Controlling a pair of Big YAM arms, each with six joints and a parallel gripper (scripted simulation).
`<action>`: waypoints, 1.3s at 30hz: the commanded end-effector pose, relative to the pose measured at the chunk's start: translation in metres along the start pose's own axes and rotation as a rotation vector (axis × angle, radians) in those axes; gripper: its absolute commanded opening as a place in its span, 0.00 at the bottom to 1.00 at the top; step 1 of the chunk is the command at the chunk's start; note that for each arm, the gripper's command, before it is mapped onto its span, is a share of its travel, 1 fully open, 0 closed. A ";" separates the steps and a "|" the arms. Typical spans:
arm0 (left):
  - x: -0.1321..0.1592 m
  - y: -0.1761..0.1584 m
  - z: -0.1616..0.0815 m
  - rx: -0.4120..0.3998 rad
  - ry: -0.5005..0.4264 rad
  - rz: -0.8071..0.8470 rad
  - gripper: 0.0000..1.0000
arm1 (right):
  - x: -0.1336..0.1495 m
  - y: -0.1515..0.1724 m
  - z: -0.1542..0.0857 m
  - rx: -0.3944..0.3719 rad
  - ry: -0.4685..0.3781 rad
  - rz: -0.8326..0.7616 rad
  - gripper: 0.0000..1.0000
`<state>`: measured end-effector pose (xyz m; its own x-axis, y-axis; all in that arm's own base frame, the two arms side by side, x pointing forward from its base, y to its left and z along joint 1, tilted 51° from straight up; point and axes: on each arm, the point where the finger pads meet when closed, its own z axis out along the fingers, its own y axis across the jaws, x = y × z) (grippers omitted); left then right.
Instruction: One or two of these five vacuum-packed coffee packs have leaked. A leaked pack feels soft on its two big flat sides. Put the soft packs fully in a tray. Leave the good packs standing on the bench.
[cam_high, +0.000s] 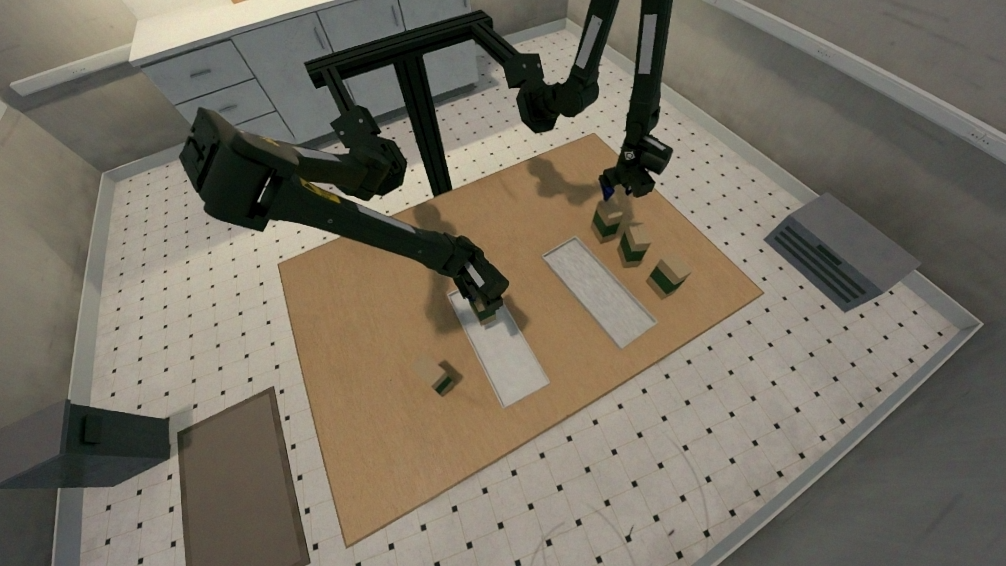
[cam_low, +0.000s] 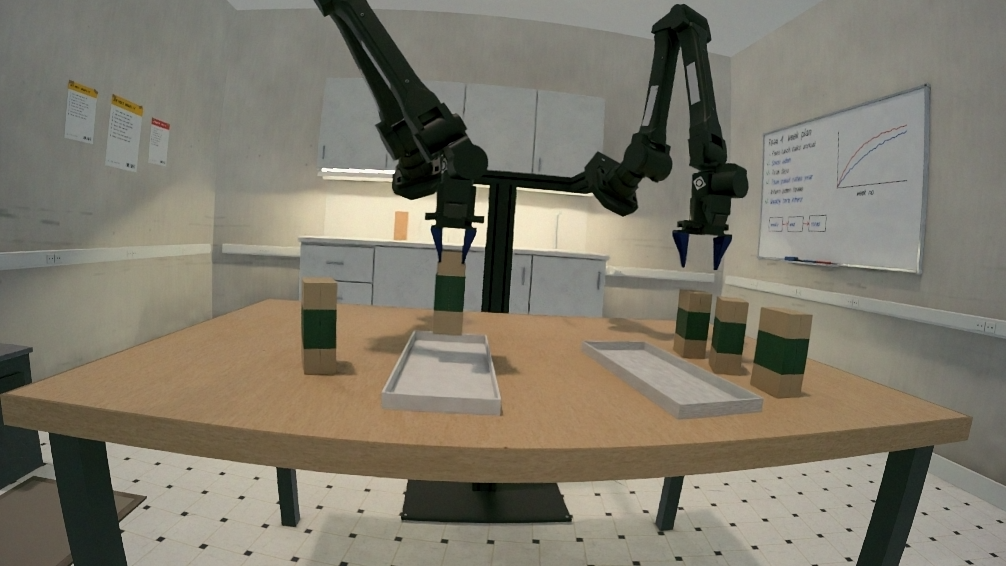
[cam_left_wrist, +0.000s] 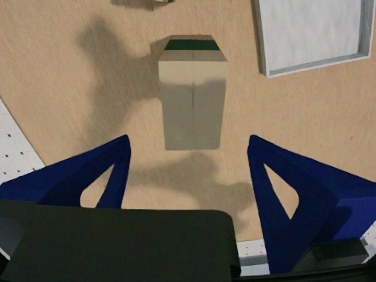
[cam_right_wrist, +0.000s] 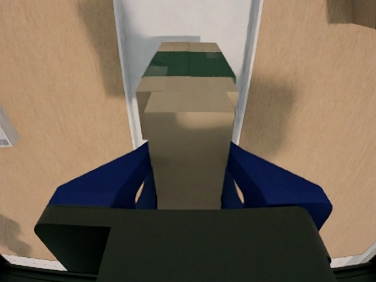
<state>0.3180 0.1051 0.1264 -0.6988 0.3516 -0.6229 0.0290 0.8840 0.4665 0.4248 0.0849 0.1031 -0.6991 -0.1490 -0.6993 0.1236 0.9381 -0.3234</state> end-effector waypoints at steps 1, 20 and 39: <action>-0.004 0.002 0.000 -0.004 -0.005 -0.003 0.79 | -0.017 0.002 -0.009 -0.017 -0.045 0.024 0.26; -0.004 0.002 0.000 -0.004 -0.005 -0.003 0.79 | -0.016 -0.004 0.021 -0.001 -0.031 0.020 0.26; -0.004 0.002 0.000 -0.004 -0.005 -0.003 0.79 | -0.008 0.008 0.044 -0.015 -0.021 -0.006 0.26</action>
<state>0.3180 0.1051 0.1264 -0.6988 0.3516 -0.6229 0.0290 0.8840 0.4665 0.4545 0.0691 0.0749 -0.7021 -0.1431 -0.6976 0.1298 0.9375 -0.3229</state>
